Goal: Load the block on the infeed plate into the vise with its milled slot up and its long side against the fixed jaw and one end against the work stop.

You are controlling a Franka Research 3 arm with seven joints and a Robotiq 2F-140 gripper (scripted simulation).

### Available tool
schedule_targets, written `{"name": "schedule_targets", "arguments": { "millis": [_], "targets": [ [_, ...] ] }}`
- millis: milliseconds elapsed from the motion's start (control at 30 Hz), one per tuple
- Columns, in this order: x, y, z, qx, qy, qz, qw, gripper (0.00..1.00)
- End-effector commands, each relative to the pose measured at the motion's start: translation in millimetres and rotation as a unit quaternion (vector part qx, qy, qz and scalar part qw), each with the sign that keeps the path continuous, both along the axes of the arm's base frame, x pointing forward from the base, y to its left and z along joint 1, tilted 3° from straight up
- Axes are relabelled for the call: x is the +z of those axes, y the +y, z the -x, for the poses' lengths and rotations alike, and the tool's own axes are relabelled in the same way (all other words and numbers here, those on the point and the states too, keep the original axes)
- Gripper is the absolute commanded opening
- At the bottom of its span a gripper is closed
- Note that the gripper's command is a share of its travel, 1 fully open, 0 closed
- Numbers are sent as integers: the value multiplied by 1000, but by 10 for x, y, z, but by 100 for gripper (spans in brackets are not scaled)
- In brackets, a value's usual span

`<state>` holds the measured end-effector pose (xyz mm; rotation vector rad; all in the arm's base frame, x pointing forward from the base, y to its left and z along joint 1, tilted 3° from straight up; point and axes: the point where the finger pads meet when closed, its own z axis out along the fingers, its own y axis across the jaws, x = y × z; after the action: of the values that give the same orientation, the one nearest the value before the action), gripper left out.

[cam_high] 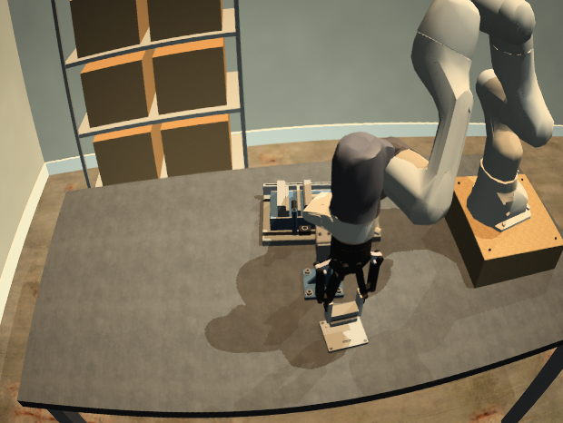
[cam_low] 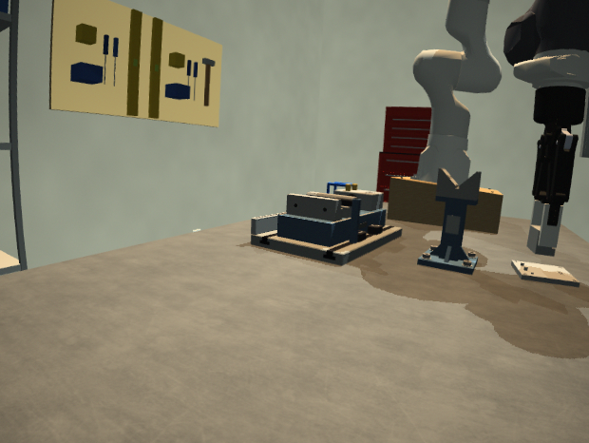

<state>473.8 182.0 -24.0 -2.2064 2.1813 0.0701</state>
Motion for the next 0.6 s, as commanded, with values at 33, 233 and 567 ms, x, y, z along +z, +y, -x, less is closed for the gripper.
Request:
{"name": "schedule_targets", "arguments": {
  "millis": [33, 233, 567],
  "targets": [
    [124, -13, 29, 1, 5, 0, 1000, 0],
    [335, -25, 27, 1, 5, 0, 1000, 0],
    [656, -44, 23, 1, 5, 0, 1000, 0]
  ]
}}
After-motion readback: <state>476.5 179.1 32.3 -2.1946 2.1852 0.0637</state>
